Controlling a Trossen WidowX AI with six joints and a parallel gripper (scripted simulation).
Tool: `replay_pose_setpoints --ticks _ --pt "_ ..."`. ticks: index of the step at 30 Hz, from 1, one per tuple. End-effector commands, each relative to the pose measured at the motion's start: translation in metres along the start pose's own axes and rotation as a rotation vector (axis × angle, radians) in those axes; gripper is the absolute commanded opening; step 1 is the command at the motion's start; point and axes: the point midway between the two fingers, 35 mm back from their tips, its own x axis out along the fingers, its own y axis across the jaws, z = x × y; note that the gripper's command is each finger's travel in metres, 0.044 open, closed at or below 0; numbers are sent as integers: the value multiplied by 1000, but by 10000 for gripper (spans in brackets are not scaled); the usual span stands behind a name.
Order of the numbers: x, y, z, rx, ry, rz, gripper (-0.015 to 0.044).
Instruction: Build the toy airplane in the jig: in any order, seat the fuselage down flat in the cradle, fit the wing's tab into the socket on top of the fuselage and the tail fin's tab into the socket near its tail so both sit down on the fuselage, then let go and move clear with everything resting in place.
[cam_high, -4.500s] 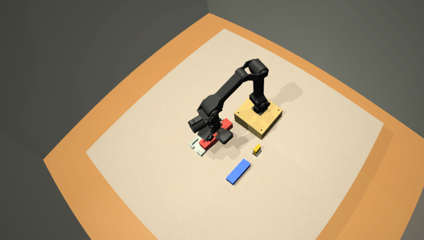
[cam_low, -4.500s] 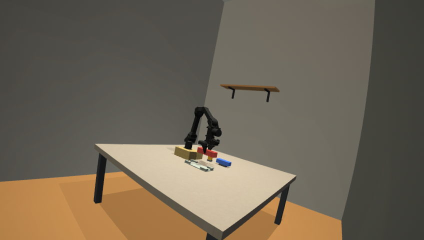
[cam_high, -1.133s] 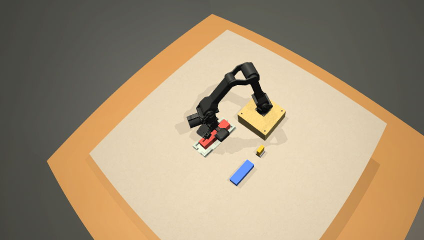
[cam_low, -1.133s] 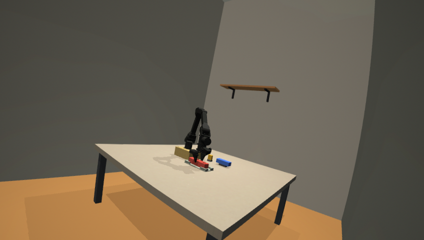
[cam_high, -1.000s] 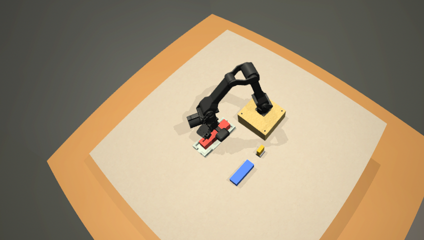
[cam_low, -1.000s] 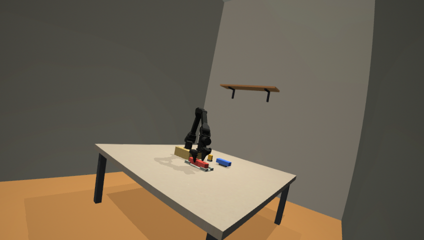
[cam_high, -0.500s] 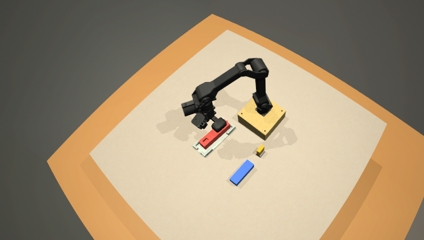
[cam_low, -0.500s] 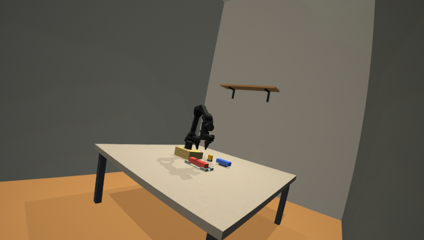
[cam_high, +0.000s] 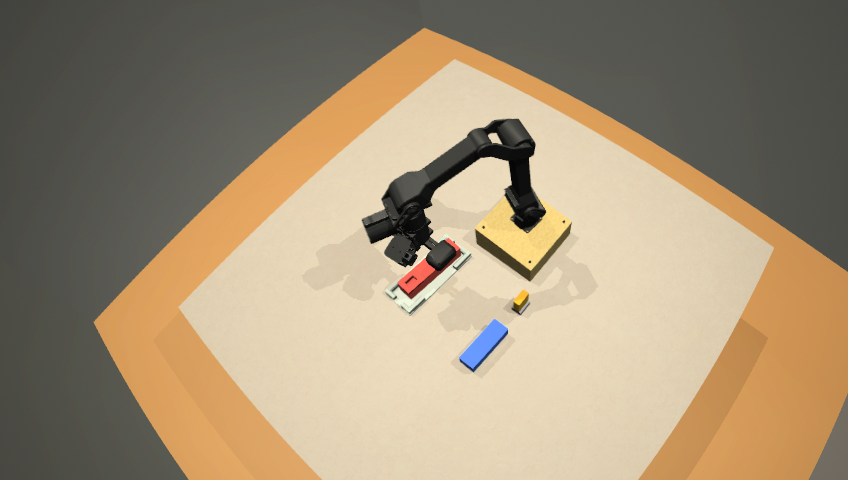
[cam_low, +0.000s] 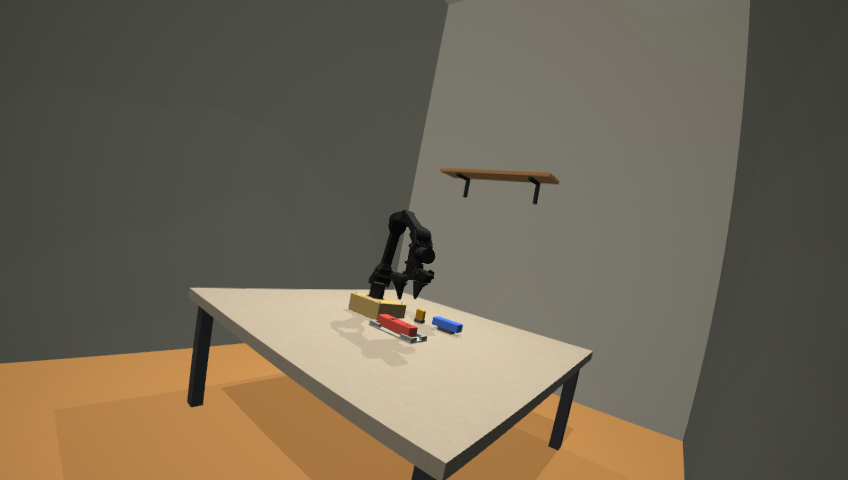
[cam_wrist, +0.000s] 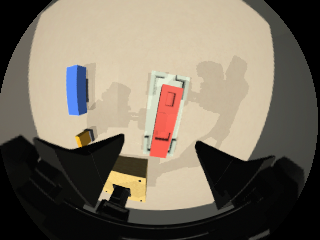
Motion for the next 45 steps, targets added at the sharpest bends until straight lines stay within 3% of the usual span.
replay_pose_setpoints --ticks 1,17,21,25,45 --pt "3 41 24 -26 -7 -6 440" --pt "16 236 53 -25 -12 23 440" --pt "19 239 53 -23 -12 24 440" --pt "51 239 53 -23 -11 24 440" --pt "84 240 54 -23 -11 24 440"
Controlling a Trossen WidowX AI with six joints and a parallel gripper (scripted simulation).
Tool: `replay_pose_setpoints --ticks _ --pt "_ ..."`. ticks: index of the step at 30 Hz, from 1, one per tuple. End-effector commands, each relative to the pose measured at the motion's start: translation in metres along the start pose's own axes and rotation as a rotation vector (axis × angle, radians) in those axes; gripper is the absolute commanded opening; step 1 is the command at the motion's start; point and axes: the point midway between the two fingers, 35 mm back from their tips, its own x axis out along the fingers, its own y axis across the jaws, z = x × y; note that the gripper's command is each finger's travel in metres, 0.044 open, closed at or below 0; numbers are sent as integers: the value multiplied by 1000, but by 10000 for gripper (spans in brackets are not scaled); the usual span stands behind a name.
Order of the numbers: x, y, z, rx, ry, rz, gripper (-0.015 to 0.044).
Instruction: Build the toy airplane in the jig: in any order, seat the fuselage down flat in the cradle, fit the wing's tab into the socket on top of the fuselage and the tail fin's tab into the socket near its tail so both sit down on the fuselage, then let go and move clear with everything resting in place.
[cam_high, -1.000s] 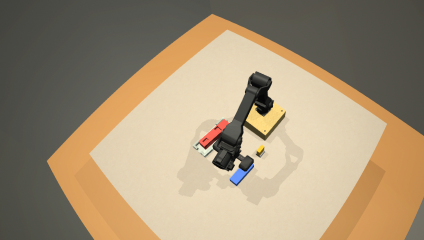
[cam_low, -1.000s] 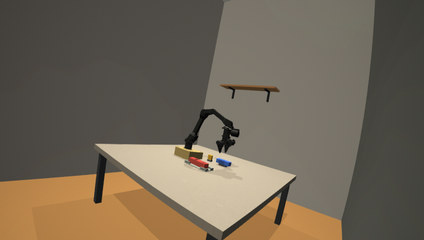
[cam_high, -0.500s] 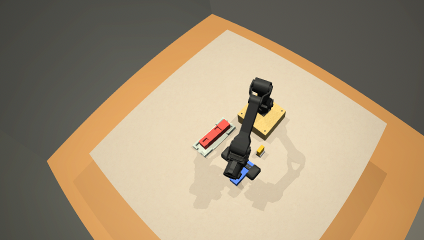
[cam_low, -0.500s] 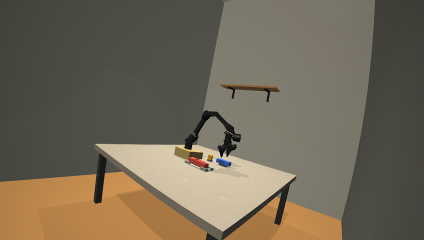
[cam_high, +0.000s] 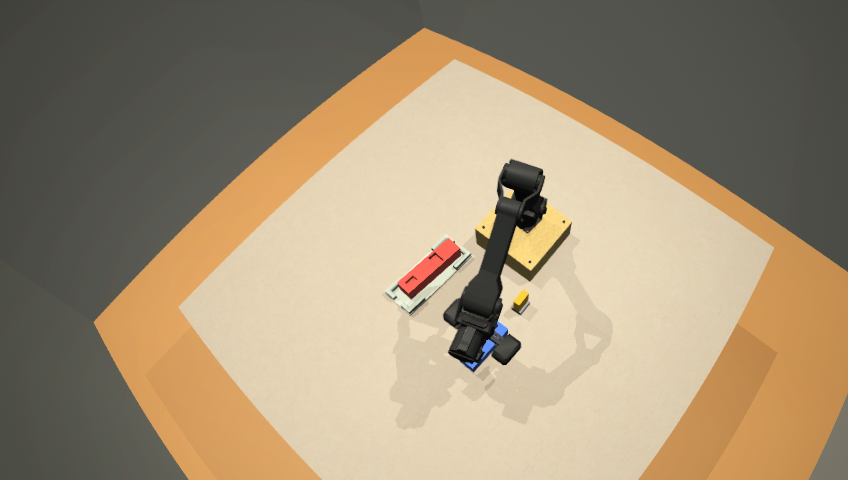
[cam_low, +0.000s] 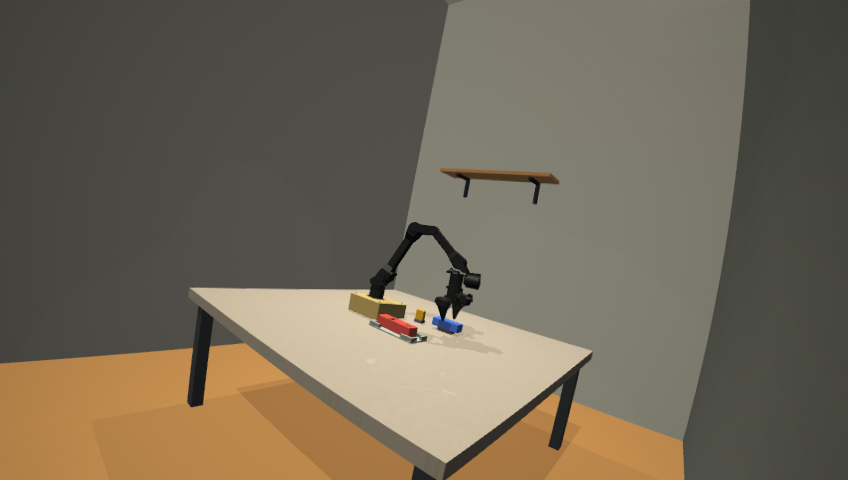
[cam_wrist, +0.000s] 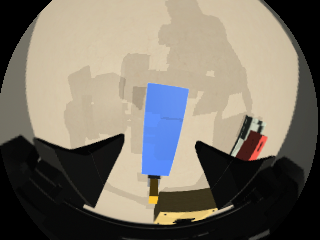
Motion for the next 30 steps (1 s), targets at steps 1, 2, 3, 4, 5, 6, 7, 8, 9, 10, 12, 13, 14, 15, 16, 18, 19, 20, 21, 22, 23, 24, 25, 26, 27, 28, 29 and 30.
replay_pose_setpoints --ticks 1,2,3,4,5,6,7,8,9,10,12,13,14,15,16,18,19,20,21,22,23,24,25,26,27,28,29,30 --pt "7 0 -1 4 4 3 440" --pt "8 0 -1 4 4 3 440" --pt "10 0 -1 4 4 3 440" --pt "12 0 -1 4 4 3 440" --pt "13 0 -1 4 4 3 440" --pt "15 0 -2 4 4 3 440" --pt "17 0 -2 4 4 3 440" --pt "18 0 -2 4 4 3 440" --pt "20 0 -2 4 4 3 440" --pt "22 0 -2 4 4 3 440" --pt "25 0 -2 4 5 3 440" --pt "26 0 -2 4 5 3 440" --pt "28 0 -2 4 5 3 440" --pt "29 0 -2 4 5 3 440" --pt "30 0 -2 4 5 3 440" --pt "30 0 -2 4 5 3 414" --pt "30 0 -2 4 5 3 387" --pt "30 0 -2 4 5 3 361" --pt "30 0 -2 4 5 3 335" --pt "30 0 -2 4 5 3 309" --pt "30 0 -2 4 5 3 282" --pt "30 0 -2 4 5 3 256" --pt "30 0 -2 4 5 3 230" --pt "30 0 -2 4 5 3 204" --pt "30 0 -2 4 5 3 197" --pt "30 0 -2 4 5 3 190" --pt "30 0 -2 4 5 3 184" --pt "30 0 -2 4 5 3 177"
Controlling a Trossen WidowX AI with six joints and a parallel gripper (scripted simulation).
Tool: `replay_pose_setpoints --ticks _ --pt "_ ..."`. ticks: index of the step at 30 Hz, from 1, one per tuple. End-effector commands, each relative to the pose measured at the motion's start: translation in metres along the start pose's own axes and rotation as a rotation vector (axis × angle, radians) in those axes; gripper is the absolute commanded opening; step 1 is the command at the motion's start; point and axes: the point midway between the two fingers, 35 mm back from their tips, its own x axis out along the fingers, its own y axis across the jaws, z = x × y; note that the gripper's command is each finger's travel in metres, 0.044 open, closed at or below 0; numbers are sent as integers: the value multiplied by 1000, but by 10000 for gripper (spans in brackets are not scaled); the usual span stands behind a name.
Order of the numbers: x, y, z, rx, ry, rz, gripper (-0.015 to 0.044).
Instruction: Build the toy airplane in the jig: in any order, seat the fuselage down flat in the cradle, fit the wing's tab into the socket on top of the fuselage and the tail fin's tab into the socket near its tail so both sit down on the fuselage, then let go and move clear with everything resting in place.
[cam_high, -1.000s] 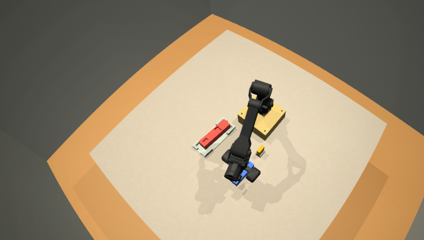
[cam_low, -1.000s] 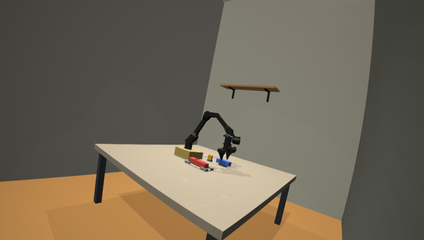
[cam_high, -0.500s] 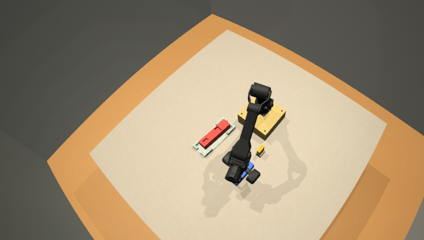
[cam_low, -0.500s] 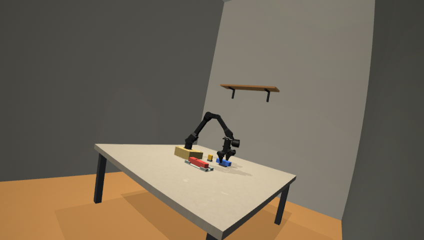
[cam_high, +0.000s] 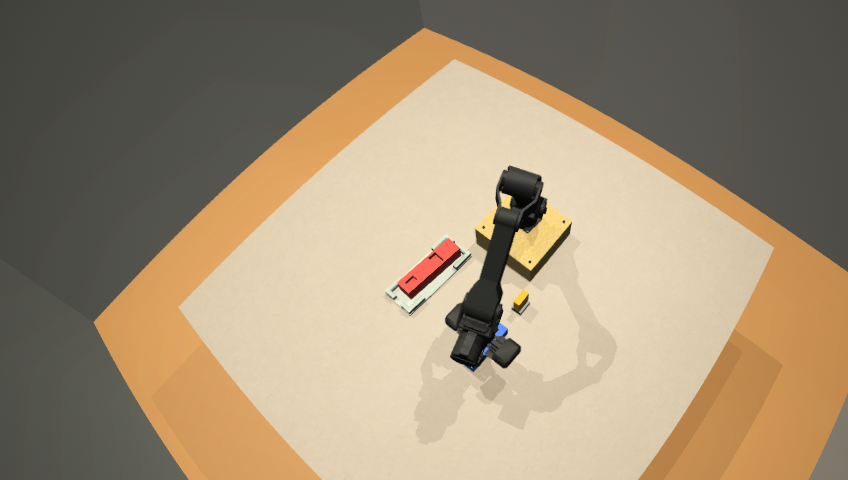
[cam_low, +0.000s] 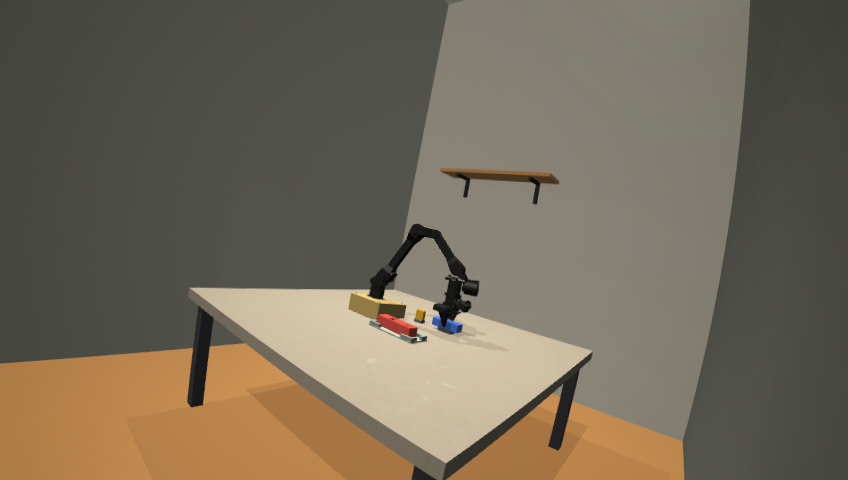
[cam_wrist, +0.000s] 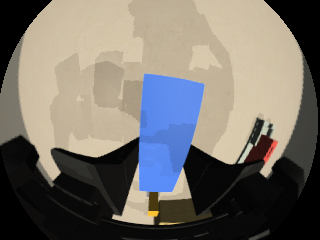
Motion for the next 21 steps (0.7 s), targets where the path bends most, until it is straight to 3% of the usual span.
replay_pose_setpoints --ticks 1,3,9,21 --pt "0 1 0 3 0 3 170" --pt "0 1 0 3 0 3 157" --pt "-9 0 6 23 -22 25 0" --pt "-40 -1 15 43 -44 47 0"
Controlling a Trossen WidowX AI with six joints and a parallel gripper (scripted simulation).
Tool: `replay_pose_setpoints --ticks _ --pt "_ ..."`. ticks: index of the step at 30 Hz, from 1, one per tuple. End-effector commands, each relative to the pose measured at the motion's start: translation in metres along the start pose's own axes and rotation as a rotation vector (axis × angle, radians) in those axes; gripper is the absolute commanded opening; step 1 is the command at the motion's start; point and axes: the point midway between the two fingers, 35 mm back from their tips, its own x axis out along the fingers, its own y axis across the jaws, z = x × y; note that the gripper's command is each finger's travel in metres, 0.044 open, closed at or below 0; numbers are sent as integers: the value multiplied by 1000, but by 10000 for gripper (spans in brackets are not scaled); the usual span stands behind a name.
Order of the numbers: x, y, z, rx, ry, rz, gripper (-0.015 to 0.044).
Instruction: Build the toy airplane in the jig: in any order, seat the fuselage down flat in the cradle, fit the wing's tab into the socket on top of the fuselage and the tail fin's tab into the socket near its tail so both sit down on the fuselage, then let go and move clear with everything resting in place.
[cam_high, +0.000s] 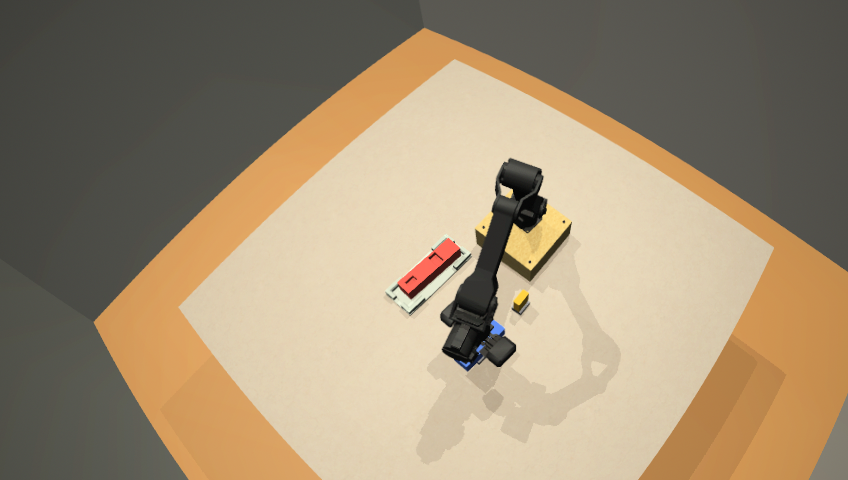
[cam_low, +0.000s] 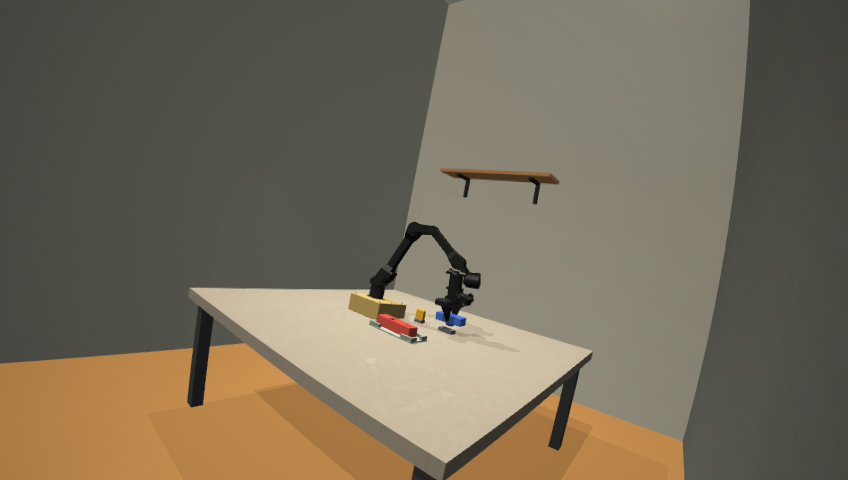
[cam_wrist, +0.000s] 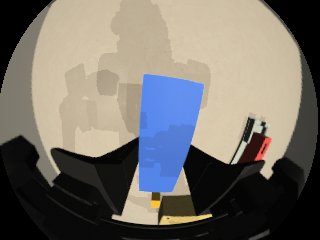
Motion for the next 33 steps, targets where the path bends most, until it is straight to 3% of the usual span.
replay_pose_setpoints --ticks 1,33 --pt "-13 2 3 -3 -6 1 0" --pt "-97 2 -8 -65 36 -42 0"
